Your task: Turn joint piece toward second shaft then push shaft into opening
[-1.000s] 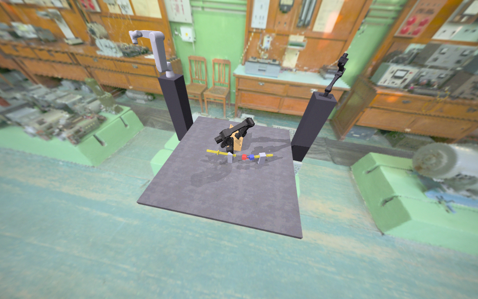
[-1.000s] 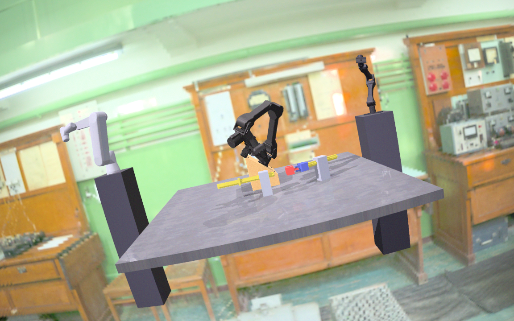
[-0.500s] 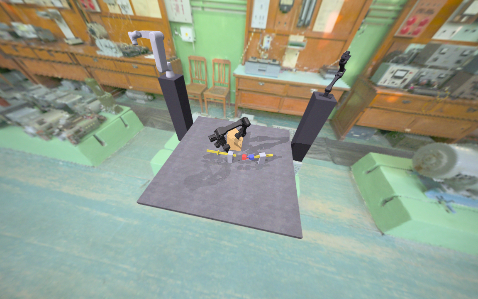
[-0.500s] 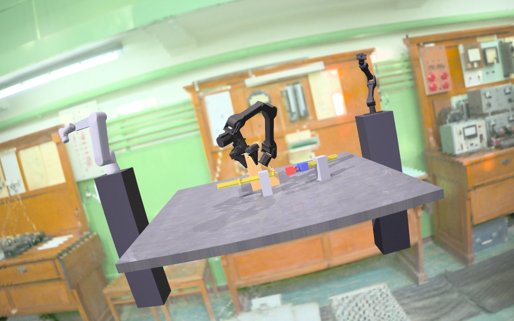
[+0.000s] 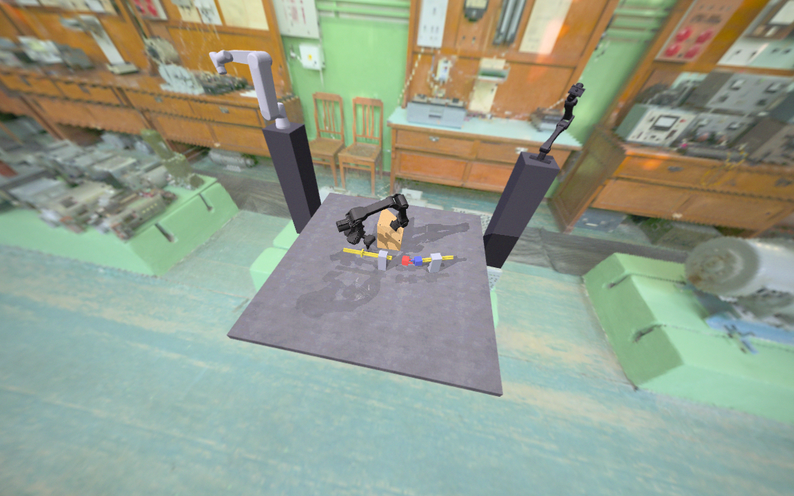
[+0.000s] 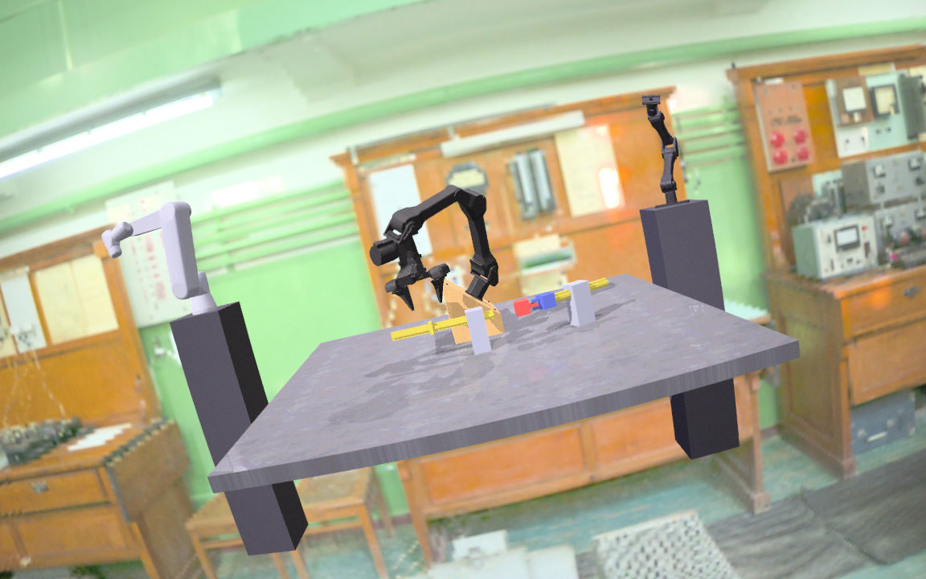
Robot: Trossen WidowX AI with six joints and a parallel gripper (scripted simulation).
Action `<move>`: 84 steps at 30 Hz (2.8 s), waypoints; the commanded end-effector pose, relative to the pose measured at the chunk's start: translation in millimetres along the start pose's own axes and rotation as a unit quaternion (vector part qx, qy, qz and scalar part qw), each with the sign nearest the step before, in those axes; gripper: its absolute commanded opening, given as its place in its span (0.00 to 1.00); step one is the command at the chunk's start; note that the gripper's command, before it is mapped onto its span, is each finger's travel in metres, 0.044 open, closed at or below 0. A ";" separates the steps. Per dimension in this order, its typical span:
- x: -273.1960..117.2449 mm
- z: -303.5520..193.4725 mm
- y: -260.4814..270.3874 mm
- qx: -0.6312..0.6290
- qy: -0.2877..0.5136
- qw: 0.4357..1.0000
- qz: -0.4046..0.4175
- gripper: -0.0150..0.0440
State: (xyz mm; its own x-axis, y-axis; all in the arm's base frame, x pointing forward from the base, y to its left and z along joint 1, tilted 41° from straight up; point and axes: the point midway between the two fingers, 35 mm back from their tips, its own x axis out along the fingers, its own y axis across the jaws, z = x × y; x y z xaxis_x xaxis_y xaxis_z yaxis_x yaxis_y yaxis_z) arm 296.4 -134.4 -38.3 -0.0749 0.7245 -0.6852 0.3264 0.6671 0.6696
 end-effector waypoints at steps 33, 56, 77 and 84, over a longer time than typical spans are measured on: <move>13.3 19.7 -65.3 0.049 -0.041 0.997 -0.047 1.00; 47.6 19.1 -70.3 0.425 -0.076 0.902 -0.004 1.00; 65.4 18.6 -71.5 0.549 -0.081 0.831 0.017 1.00; 76.6 20.4 -72.0 0.549 -0.081 0.832 0.017 1.00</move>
State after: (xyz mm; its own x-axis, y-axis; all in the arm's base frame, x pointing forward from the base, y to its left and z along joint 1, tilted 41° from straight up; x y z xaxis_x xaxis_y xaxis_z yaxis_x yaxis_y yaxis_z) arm 288.2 -137.0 -139.2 0.0521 0.6398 -0.7668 0.9953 0.0297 0.0924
